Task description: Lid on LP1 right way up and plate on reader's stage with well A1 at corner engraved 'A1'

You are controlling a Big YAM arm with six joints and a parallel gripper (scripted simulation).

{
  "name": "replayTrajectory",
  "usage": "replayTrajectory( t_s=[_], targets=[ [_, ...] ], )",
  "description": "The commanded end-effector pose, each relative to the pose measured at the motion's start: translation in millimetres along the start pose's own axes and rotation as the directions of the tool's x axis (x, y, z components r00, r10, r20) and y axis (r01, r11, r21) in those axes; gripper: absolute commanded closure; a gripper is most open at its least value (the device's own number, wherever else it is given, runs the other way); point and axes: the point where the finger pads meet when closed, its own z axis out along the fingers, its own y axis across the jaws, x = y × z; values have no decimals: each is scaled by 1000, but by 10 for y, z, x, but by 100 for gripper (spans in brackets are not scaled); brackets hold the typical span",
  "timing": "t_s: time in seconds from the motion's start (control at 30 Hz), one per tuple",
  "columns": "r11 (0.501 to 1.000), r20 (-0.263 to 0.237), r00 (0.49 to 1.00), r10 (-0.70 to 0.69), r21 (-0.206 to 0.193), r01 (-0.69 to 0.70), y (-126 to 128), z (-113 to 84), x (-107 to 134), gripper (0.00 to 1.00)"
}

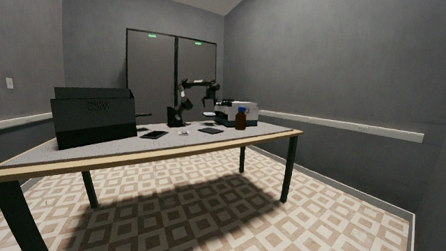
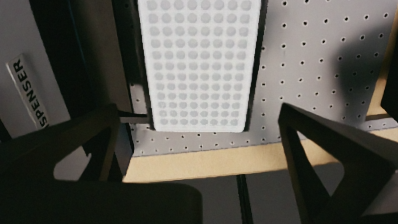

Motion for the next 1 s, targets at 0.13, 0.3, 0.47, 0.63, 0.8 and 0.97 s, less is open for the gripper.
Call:
replayTrajectory(
  t_s=[0.13, 0.3, 0.47, 0.63, 0.8, 0.97],
  targets=[
    [1000, -2, 1000, 16, -1, -16, -18, 45, 14, 0],
    [1000, 6, 1000, 4, -6, -4, 21, 39, 13, 0],
    [1000, 9, 1000, 8, -5, -8, 52, 1, -7, 0],
    [1000, 28, 1000, -10, -14, 10, 118, -52, -43, 0],
    [999, 41, 998, -37, -28, 38, 202, -92, -7, 0],
    [999, 27, 999, -32, -24, 33, 172, -54, 12, 0]
  ],
)
